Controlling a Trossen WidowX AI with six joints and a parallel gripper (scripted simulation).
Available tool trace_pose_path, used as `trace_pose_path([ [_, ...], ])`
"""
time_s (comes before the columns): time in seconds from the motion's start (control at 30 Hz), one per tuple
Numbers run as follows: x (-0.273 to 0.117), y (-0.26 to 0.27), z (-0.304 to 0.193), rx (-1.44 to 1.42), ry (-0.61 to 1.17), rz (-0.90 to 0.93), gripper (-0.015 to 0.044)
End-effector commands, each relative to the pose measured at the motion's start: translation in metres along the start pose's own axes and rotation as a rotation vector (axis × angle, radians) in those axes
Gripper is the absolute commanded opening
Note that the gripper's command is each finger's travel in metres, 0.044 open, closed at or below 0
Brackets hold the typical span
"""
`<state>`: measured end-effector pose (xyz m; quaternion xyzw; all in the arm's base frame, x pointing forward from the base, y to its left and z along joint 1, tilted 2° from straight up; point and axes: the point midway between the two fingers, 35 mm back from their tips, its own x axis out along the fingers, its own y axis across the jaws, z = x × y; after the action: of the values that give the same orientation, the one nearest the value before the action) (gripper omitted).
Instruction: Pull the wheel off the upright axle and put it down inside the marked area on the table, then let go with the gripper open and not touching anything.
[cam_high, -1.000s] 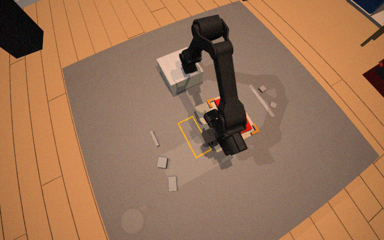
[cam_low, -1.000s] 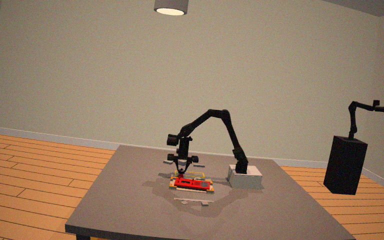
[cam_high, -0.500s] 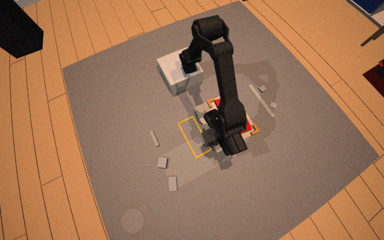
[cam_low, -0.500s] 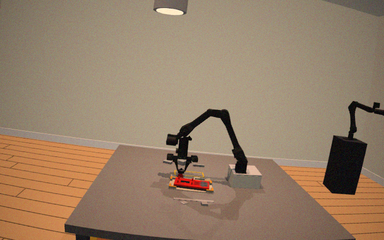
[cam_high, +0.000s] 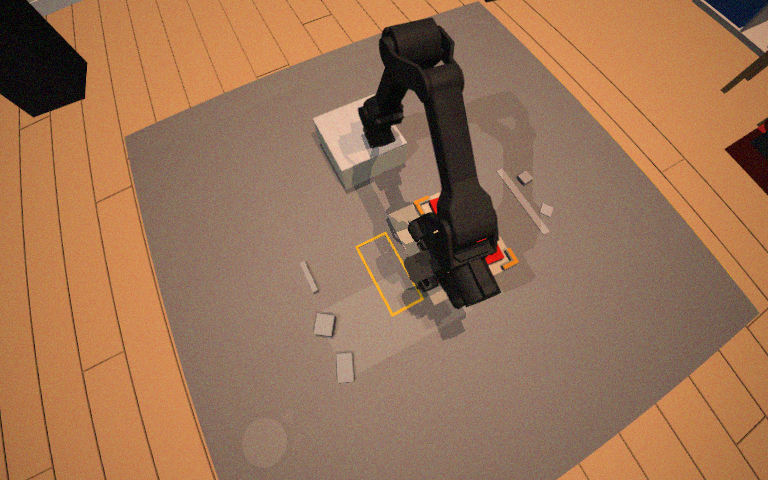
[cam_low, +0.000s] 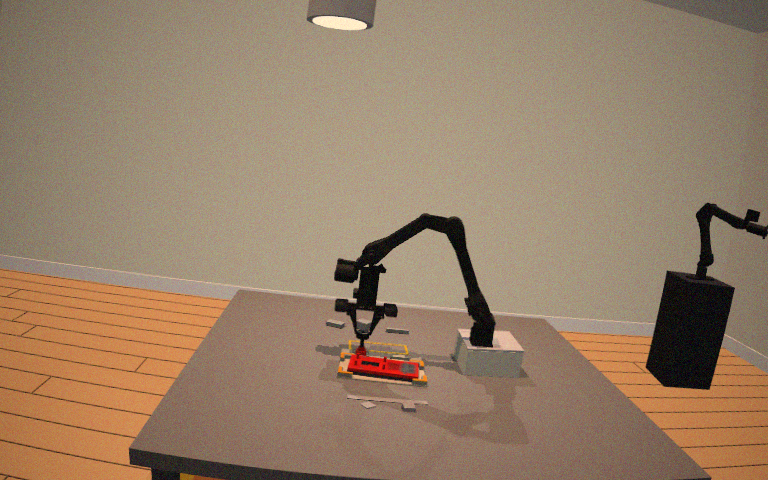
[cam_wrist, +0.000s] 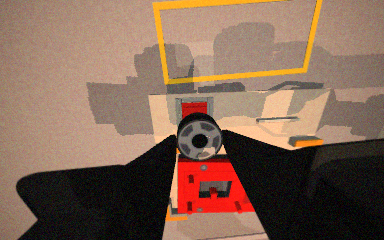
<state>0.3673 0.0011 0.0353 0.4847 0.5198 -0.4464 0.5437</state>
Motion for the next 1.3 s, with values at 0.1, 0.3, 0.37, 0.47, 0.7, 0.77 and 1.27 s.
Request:
trace_pose_path([
  [0.1, -0.003, 0.0, 0.0, 0.002, -0.001, -0.001, 0.0],
  [0.3, -0.005, 0.0, 0.0, 0.002, -0.001, -0.001, 0.0],
  [0.37, -0.006, 0.0, 0.0, 0.002, -0.001, -0.001, 0.0],
  [0.47, -0.01, 0.0, 0.0, 0.002, -0.001, -0.001, 0.0],
  [0.7, -0.04, -0.002, 0.0, 0.002, -0.001, -0.001, 0.0],
  [0.77, -0.041, -0.002, 0.0, 0.002, -0.001, -0.001, 0.0],
  [1.27, -0.037, -0.029, 0.049, 0.001, -0.006, -0.003, 0.0],
])
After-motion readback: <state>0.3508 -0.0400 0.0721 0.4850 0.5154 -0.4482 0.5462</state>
